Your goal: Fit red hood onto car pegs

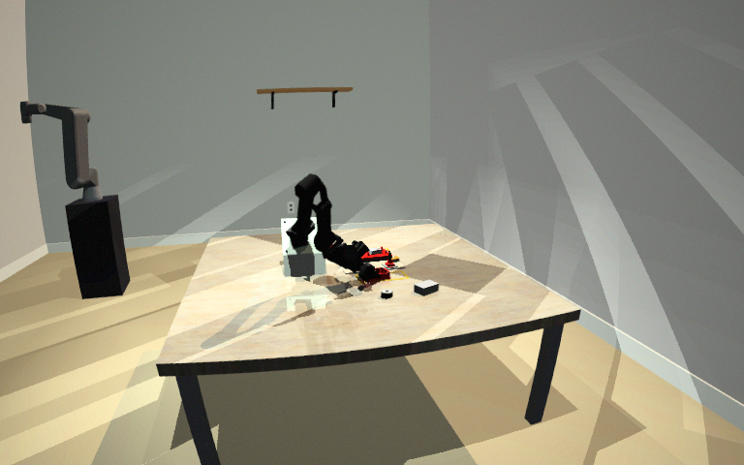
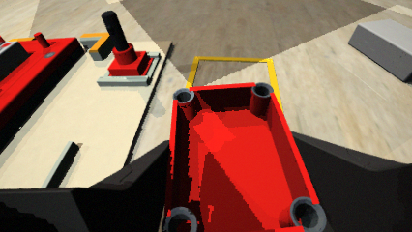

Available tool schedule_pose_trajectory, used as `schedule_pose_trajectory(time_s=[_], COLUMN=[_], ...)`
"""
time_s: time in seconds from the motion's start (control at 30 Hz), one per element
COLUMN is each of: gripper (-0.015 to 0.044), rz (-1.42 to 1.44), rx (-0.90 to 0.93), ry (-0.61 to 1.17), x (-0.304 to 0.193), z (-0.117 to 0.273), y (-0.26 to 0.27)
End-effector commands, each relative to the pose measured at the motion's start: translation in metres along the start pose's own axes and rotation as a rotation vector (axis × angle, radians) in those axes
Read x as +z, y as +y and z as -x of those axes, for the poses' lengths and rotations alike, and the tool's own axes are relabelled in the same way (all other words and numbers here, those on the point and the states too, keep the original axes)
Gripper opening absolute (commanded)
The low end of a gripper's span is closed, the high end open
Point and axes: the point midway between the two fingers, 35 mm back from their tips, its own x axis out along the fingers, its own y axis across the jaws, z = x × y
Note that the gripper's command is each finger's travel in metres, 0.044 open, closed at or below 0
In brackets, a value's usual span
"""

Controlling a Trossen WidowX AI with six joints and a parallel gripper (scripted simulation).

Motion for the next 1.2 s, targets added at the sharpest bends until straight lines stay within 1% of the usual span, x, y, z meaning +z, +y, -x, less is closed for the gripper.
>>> schedule_pose_trajectory(time_s=[0.0,0.27,0.3,1.17], gripper=[0.0222,0.0012,0.0,0.0], rz=[-0.001,-0.001,0.0,0.0], rx=[0.0,0.002,0.002,0.002], ry=[0.002,0.002,0.003,0.001], x=[0.0,0.01,0.011,0.046], z=[0.0,0.004,0.004,0.022], y=[0.0,-0.002,-0.002,-0.004])
